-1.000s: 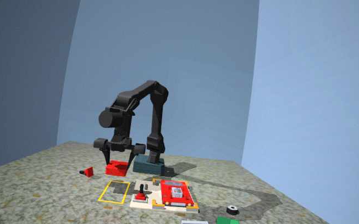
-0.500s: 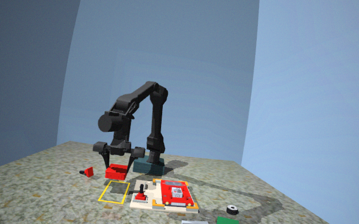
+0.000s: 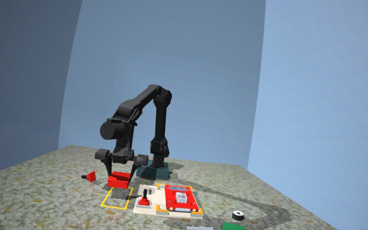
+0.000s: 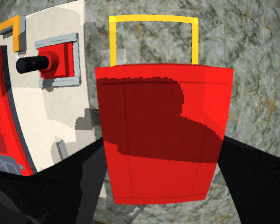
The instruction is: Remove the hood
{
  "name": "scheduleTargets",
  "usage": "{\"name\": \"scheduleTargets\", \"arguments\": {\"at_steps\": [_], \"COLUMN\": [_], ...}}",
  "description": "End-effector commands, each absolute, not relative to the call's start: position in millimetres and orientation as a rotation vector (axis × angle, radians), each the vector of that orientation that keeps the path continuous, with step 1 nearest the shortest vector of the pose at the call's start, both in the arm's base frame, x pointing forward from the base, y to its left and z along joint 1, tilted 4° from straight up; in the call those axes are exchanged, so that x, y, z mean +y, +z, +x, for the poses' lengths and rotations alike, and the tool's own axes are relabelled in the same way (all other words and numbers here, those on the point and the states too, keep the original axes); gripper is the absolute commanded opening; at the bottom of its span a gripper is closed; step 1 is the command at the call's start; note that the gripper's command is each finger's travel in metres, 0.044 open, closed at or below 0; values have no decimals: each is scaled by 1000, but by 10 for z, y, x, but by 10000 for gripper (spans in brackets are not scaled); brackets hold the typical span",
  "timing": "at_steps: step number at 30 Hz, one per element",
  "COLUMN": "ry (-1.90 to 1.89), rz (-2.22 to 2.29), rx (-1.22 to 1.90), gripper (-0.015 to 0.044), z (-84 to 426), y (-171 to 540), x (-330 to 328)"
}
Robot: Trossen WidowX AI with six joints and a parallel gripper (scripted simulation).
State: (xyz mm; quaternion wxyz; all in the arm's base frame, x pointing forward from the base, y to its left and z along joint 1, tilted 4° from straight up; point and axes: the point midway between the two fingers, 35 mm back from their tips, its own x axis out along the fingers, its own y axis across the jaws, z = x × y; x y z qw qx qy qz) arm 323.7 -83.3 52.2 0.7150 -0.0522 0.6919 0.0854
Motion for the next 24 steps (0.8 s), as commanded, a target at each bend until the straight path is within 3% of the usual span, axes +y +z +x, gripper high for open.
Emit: {"name": "scheduleTargets", "arguments": {"at_steps": [1, 24], "ry": [189, 189], "rz": [-112, -112], "rx": [1530, 1530], "gripper": [0, 0], "z": [3243, 3234], "y": [479, 278], "x": [-827, -812]}}
